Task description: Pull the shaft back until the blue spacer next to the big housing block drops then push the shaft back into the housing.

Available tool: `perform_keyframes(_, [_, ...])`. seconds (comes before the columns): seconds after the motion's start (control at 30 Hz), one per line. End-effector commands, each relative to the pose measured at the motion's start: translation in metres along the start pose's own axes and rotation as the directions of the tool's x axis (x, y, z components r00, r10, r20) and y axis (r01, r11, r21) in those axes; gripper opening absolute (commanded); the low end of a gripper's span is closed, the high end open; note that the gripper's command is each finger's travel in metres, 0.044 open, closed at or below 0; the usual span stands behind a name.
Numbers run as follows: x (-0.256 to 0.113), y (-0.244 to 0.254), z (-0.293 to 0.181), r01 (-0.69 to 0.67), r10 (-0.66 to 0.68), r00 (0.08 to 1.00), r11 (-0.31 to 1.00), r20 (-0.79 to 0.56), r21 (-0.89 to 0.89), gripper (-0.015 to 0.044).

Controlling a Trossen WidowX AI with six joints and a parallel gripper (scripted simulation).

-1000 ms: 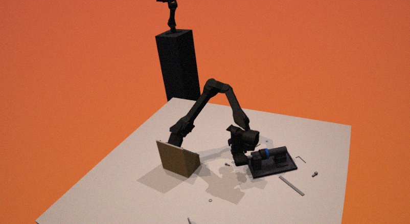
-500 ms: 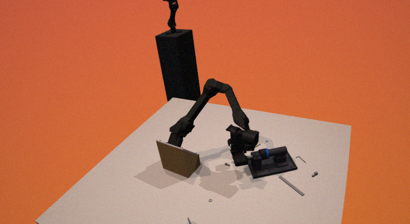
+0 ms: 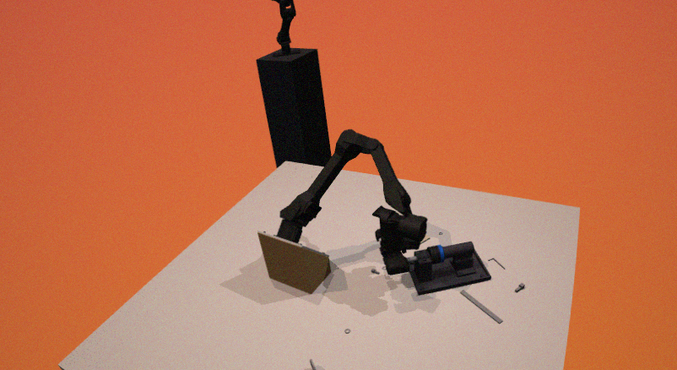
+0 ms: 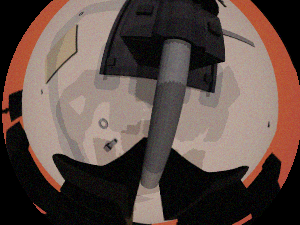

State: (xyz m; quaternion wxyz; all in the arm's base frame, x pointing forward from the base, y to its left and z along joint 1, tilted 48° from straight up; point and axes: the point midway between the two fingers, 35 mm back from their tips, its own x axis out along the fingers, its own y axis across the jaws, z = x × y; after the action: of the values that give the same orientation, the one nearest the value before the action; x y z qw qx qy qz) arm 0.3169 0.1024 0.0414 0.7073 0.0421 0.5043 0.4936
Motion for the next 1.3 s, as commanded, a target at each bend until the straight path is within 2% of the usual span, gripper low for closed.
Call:
perform_keyframes(0.0, [-0.0001, 0.0, -0.001, 0.001, -0.001, 1.0, 1.0, -0.001, -0.005, 0.0])
perform_keyframes(1.27, [-0.0001, 0.0, -0.0055, 0.001, -0.001, 1.0, 1.0, -0.001, -0.005, 0.0])
